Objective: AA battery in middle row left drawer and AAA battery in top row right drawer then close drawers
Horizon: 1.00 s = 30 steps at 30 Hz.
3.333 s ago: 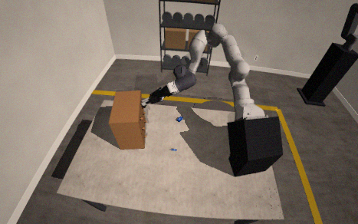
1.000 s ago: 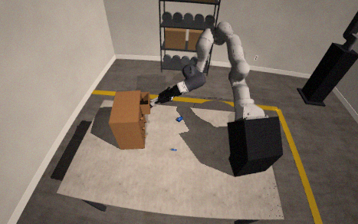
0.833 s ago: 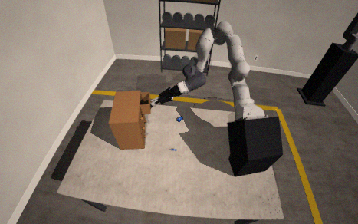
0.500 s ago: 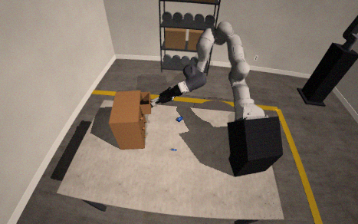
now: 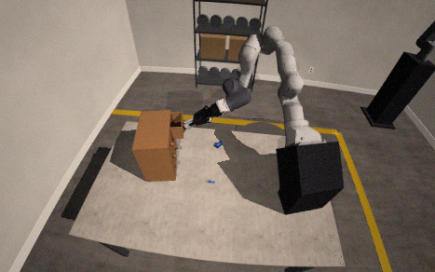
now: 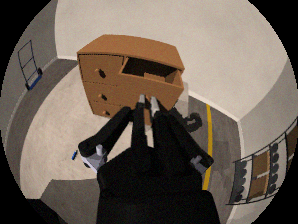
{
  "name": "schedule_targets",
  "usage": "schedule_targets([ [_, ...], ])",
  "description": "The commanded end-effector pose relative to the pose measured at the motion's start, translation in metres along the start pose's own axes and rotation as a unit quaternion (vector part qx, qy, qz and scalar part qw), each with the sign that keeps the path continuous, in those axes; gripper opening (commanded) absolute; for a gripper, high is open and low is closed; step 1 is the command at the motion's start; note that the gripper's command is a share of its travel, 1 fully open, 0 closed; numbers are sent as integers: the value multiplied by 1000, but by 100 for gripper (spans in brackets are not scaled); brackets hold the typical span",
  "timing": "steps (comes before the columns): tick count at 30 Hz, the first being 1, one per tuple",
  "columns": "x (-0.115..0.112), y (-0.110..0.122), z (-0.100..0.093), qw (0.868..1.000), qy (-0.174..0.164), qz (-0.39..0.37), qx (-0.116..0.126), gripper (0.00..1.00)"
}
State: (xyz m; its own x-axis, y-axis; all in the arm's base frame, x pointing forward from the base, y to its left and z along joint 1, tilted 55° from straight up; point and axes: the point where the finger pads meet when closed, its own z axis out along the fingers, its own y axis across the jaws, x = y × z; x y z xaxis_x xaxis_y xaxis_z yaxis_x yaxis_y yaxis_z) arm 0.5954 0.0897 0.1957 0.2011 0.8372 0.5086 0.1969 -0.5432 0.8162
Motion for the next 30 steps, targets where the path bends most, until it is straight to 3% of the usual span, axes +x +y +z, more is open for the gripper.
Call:
schedule_targets([
  [1, -1, 1, 0, 1000, 0, 1, -1, 8],
  [12, -1, 1, 0, 1000, 0, 1, -1, 20],
  [20, -2, 1, -2, 1000, 0, 1, -1, 20],
  [24, -4, 1, -6, 1000, 0, 1, -1, 20],
  [30, -19, 1, -31, 1000, 0, 1, -1, 20],
])
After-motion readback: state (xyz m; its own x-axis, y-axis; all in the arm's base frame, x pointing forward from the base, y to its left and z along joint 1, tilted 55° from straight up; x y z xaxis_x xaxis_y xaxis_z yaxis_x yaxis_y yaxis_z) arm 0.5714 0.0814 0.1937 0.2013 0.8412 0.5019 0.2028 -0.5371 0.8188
